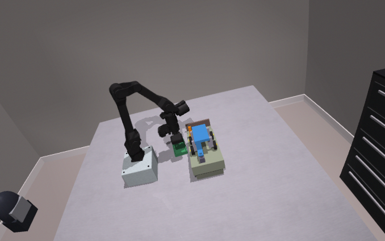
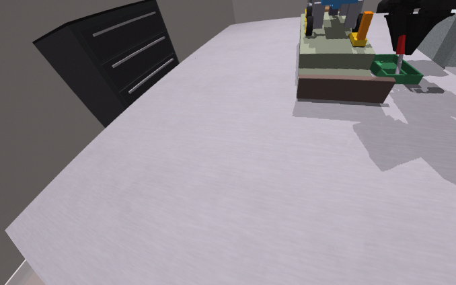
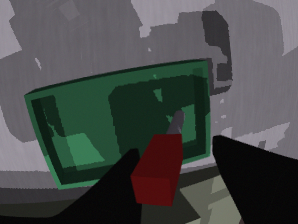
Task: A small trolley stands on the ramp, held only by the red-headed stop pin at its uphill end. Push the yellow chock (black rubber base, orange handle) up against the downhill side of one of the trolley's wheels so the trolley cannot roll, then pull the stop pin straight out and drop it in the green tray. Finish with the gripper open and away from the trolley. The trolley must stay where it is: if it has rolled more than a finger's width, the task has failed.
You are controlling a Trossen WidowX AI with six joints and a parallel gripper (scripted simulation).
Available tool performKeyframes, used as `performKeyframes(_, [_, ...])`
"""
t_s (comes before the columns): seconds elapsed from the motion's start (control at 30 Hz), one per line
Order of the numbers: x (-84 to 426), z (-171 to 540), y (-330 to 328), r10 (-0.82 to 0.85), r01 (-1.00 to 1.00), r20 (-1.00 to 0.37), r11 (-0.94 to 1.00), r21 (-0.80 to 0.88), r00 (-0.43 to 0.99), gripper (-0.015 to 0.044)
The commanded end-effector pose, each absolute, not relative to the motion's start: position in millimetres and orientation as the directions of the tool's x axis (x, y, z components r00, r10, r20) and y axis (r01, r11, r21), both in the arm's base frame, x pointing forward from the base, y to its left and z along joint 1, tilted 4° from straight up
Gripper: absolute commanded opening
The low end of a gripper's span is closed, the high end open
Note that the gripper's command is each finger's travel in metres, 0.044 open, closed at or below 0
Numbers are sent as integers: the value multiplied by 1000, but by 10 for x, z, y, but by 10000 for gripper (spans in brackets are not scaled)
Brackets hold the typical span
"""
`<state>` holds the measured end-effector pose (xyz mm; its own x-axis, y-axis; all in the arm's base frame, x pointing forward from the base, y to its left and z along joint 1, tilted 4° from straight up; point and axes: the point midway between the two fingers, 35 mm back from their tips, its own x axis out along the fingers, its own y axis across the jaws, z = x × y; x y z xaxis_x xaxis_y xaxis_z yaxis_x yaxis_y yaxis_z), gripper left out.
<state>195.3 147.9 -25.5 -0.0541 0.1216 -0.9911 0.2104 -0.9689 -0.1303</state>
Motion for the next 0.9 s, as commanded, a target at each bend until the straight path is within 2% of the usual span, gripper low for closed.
performKeyframes(0.0, [1953,-272,1447,123,212,-991,-968,-132,-56,190])
performKeyframes(0.87, [1987,-333,1324,122,212,-991,-968,-131,-56,190])
